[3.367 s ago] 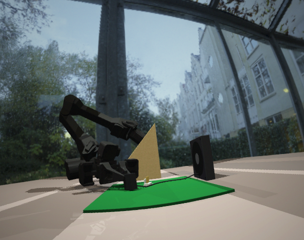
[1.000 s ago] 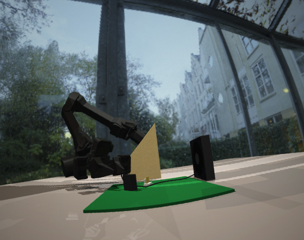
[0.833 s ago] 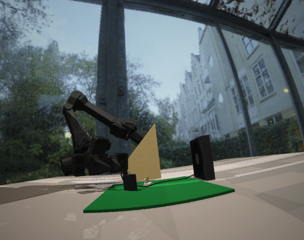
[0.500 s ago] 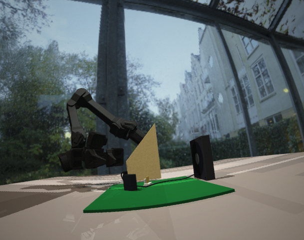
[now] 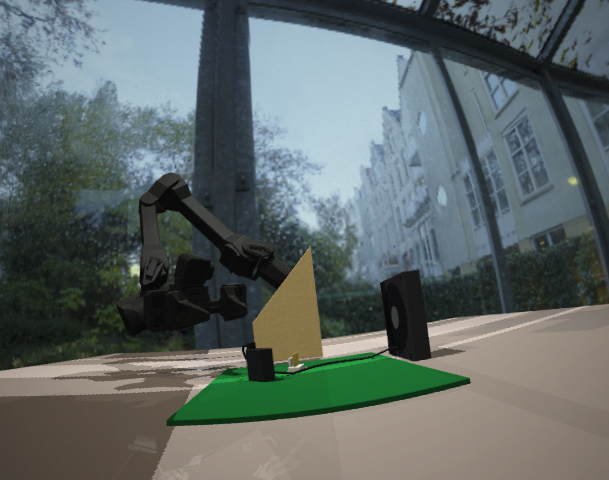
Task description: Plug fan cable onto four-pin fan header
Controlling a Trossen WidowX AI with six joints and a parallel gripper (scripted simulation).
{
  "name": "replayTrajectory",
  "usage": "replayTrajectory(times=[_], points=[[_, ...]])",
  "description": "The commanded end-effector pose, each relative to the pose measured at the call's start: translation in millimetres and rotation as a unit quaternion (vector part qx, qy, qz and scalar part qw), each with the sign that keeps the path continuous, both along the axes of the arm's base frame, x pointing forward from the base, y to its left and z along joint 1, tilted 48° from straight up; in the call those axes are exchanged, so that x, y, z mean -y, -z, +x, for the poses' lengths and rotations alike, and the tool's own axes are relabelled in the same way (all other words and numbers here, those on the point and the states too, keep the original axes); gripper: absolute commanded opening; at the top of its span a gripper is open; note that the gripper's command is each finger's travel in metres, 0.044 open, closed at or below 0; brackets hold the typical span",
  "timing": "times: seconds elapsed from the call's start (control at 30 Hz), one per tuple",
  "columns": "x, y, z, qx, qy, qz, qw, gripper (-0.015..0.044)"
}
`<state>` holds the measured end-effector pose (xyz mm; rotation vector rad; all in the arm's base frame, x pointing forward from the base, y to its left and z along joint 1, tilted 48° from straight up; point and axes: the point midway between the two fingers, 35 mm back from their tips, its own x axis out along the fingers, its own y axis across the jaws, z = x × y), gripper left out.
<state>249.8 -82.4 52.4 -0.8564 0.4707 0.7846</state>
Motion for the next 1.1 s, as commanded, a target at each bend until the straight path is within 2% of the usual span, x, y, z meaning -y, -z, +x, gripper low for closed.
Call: replayTrajectory(times=[0.0, 0.5, 1.07], points=[[-3, 5, 1, -0.042, 0.009, -0.003, 0.999, 0.0429], [-17, 24, 0, -0.188, 0.048, -0.034, 0.98, 0.044], [-26, 35, -5, -0.307, 0.111, -0.113, 0.939, 0.044]])
